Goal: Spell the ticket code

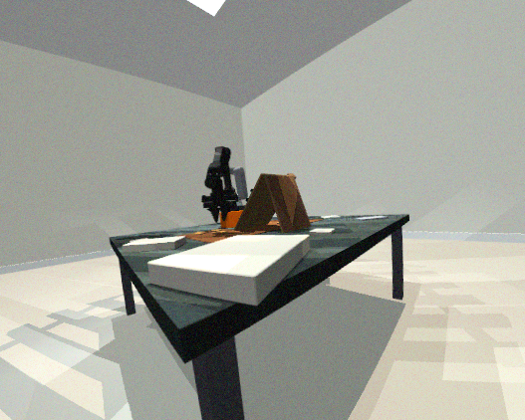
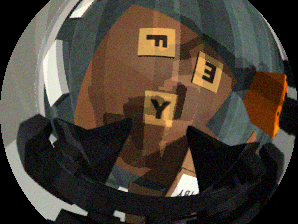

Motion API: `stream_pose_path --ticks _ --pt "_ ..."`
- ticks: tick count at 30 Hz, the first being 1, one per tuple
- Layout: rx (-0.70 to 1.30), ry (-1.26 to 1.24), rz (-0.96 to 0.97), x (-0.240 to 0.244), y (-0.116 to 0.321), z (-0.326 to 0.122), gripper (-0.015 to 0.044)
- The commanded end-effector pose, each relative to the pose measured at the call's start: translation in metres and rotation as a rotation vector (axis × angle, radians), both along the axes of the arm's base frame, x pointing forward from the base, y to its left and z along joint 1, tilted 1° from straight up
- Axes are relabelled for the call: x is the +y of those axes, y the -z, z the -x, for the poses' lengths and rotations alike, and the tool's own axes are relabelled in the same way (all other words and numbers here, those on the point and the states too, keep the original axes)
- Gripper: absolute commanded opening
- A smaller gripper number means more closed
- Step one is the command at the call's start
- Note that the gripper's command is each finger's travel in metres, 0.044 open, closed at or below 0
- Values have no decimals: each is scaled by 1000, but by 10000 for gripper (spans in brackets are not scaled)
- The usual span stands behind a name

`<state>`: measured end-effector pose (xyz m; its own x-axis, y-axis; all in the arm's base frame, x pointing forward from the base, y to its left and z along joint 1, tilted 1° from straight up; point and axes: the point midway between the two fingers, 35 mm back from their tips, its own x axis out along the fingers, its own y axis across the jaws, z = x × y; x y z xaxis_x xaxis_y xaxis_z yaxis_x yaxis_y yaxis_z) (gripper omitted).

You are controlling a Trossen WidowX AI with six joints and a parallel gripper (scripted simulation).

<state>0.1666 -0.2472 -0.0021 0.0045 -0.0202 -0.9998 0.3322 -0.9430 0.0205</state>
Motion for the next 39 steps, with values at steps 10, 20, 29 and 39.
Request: stream_pose_path --ticks 10,20,29,39 --pt "5 9 1 -2 34 2 340" --pt "5 9 1 -2 35 2 340" --pt "5 9 1 -2 47 2 340" --pt "5 9 1 -2 53 2 340"
